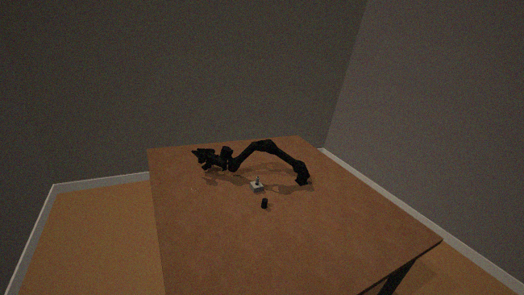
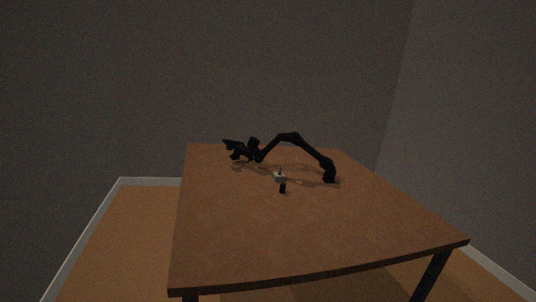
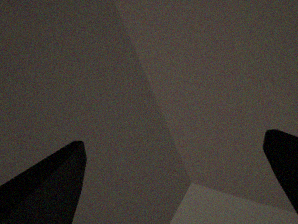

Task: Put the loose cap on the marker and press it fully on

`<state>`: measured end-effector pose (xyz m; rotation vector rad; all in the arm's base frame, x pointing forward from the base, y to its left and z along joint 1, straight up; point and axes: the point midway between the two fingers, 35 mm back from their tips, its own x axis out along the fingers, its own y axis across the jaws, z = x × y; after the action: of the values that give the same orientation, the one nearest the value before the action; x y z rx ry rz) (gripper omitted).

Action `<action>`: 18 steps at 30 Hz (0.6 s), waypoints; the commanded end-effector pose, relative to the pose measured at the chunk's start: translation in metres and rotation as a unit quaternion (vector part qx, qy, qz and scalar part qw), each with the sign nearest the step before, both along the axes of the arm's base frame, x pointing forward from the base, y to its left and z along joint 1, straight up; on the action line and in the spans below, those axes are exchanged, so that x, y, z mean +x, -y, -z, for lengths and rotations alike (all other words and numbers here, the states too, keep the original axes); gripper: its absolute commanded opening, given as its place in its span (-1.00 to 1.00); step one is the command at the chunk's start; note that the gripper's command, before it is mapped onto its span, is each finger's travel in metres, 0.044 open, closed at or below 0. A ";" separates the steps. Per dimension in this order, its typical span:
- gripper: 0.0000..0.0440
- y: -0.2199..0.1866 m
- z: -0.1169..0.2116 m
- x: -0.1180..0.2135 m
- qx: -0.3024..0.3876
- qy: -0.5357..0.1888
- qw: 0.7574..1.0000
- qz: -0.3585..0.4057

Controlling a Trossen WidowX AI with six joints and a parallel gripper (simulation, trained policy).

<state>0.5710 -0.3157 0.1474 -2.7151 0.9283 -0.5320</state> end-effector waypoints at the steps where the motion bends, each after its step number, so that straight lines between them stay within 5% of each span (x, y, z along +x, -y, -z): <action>1: 0.70 -0.001 -0.001 0.001 0.003 0.001 1.000 0.000; 8: 0.00 -0.012 -0.003 0.012 0.042 -0.017 0.999 -0.005; 18: 0.09 -0.044 -0.012 0.034 0.084 -0.054 0.995 -0.017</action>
<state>0.5986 -0.2822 0.1556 -2.6359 0.9143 -0.3178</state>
